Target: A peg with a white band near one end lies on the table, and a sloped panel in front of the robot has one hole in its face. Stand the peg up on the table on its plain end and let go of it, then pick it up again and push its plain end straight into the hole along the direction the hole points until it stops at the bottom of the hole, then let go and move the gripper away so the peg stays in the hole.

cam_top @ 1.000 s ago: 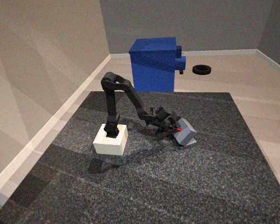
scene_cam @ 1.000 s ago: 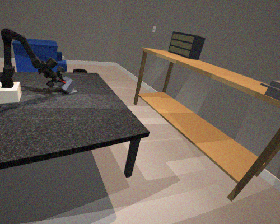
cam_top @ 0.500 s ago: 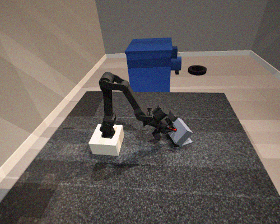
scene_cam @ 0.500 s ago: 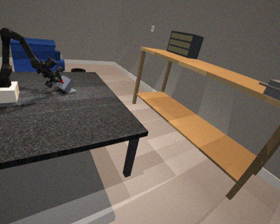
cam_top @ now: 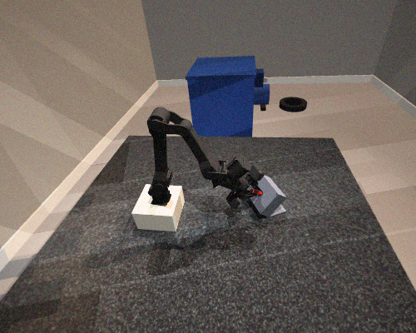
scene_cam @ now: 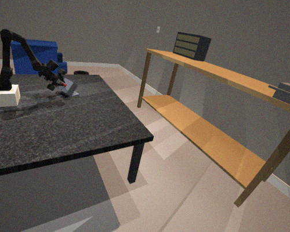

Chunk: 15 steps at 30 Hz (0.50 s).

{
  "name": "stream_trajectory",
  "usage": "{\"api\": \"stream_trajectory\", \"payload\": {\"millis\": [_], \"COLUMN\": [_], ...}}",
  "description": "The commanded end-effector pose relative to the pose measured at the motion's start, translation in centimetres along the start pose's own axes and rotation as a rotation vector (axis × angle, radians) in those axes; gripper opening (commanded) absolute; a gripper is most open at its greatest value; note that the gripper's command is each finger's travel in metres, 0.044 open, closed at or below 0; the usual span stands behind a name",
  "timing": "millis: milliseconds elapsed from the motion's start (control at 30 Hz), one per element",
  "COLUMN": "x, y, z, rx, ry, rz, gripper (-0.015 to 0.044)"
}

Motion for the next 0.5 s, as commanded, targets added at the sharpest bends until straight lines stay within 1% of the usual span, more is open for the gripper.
{"api": "stream_trajectory", "payload": {"millis": [0, 300, 467], "x": [-0.02, -0.26, -0.74], "y": [-0.01, -0.05, -0.13], "z": [0.00, -0.03, -0.09], "rx": [0.000, 0.000, 0.000], "ry": [0.000, 0.000, 0.000], "rz": [-0.001, 0.000, 0.000], "gripper": [0.0210, 0.0440, 0.0440]}}
Point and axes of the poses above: the point midway between the two fingers, 35 mm back from their tips, its own x axis out along the fingers, its own y axis across the jaws, z = x × y, the point moved 2 cm from there along -x, back along the fingers, and after that the axes turned 3 degrees about -x, right-handed, at the moved point
